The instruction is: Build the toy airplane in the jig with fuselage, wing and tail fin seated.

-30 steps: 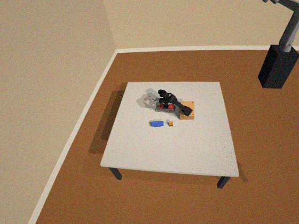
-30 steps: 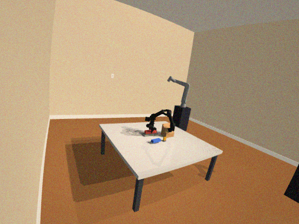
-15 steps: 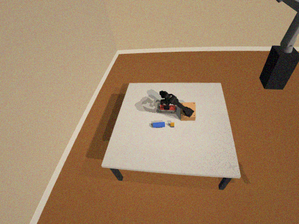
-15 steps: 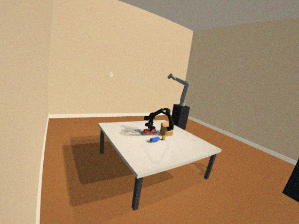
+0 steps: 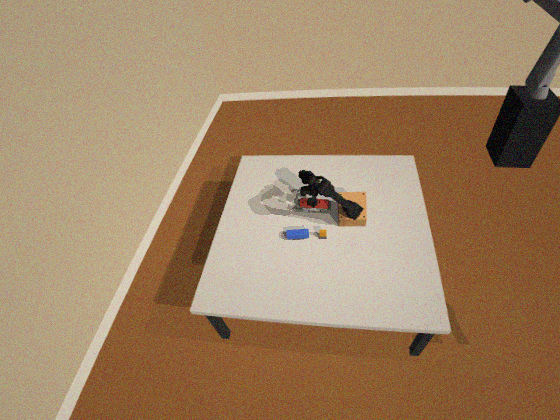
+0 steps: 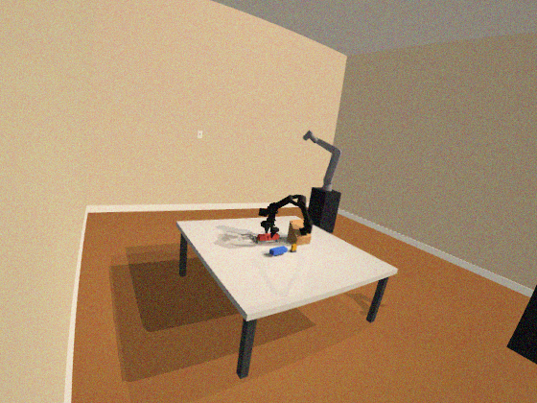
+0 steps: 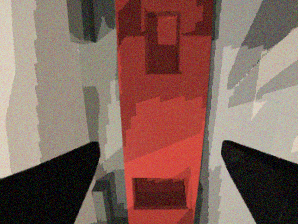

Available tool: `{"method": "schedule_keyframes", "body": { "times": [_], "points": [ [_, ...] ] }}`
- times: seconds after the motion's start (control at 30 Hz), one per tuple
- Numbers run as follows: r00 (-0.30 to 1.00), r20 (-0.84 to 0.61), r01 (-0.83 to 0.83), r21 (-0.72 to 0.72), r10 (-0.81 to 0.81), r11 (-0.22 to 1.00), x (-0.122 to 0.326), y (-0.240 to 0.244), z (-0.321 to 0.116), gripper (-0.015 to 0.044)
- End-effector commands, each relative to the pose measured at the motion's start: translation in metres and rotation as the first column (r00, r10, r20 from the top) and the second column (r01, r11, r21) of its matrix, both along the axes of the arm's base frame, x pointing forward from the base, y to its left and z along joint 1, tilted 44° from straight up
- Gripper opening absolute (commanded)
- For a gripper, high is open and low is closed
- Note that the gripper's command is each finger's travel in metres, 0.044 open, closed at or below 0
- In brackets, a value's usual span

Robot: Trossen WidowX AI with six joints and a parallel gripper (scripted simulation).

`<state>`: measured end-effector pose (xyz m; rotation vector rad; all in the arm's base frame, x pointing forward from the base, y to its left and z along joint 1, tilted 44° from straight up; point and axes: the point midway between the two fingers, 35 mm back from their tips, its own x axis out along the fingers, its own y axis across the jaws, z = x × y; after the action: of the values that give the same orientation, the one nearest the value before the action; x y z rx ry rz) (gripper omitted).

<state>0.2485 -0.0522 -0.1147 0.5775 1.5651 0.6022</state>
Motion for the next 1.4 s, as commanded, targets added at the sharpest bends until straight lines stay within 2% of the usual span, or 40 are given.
{"method": "schedule_keyframes", "body": {
  "times": [0.0,0.23,0.4,0.47,0.67,0.8,1.0,1.1,1.37],
  "points": [
    [1.0,0.0,-0.001,0.0,0.001,1.0,0.0,0.0,0.0,0.044],
    [1.0,0.0,0.0,-0.001,0.0,1.0,0.002,-0.008,0.007,0.044],
    [1.0,0.0,0.005,-0.002,-0.005,1.0,0.008,-0.066,0.068,0.044],
    [1.0,0.0,0.005,-0.001,-0.005,1.0,0.007,-0.073,0.077,0.044],
    [1.0,0.0,0.005,-0.001,-0.005,1.0,0.011,-0.075,0.076,0.044],
    [0.986,0.117,-0.12,0.004,0.119,0.993,0.014,-0.073,0.072,0.044],
    [0.983,0.127,-0.131,0.004,0.13,0.991,0.014,-0.073,0.071,0.044],
    [0.984,0.124,-0.128,-0.009,0.128,0.992,0.028,-0.059,0.085,0.044],
    [0.985,0.128,-0.117,-0.032,0.12,0.993,0.077,0.033,0.16,0.044]
  ]
}}
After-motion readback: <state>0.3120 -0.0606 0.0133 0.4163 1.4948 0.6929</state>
